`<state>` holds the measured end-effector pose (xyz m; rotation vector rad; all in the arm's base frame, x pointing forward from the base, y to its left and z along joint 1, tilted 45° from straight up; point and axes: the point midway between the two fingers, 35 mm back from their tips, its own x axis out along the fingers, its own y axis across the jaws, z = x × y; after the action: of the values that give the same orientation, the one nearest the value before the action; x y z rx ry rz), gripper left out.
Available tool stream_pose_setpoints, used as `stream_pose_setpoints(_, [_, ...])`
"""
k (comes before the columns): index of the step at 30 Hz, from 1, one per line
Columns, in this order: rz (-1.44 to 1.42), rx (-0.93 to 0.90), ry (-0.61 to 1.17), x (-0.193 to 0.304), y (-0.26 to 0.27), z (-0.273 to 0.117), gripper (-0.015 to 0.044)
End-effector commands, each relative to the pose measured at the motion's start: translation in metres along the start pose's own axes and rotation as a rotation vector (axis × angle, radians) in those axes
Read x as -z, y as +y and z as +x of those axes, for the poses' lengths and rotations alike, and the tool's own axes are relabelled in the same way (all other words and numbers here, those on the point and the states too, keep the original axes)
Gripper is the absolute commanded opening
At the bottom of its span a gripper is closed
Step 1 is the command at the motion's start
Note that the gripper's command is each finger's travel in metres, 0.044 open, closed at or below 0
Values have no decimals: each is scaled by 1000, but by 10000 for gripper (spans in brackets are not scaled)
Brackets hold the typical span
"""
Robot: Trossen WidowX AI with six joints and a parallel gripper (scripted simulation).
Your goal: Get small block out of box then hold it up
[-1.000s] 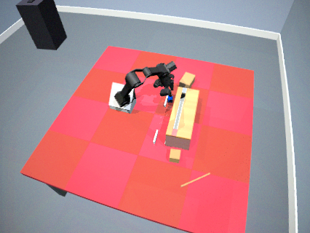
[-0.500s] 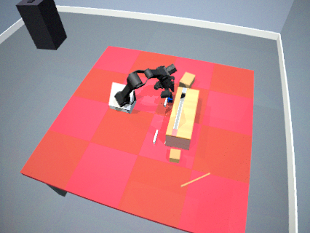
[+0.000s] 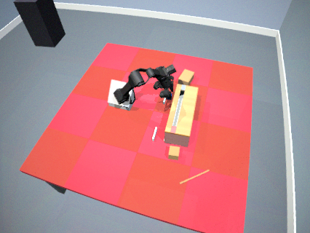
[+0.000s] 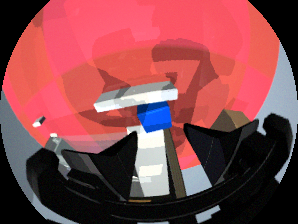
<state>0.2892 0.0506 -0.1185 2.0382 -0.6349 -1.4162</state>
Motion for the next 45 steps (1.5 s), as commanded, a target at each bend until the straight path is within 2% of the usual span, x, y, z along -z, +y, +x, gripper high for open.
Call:
stream_pose_setpoints(1, [-10,-10,-5,-5,2,7,285])
stream_pose_setpoints(13, [-10,-13,-5,-12,4,21,285])
stream_pose_setpoints(20, [-10,-13,-5,-12,4,21,101])
stream_pose_setpoints(23, [-10,-13,-5,-12,4,21,81])
stream_pose_setpoints(26, [-9,-11,-5,-8,3,14,3])
stream_pose_setpoints(35, [-4,-5,-5,13,1,-32,0])
stream_pose_setpoints(39, [-7,-3,-4,15,1,-37,0])
stream_pose_setpoints(45, [-115,54,11,17,1,-66,0])
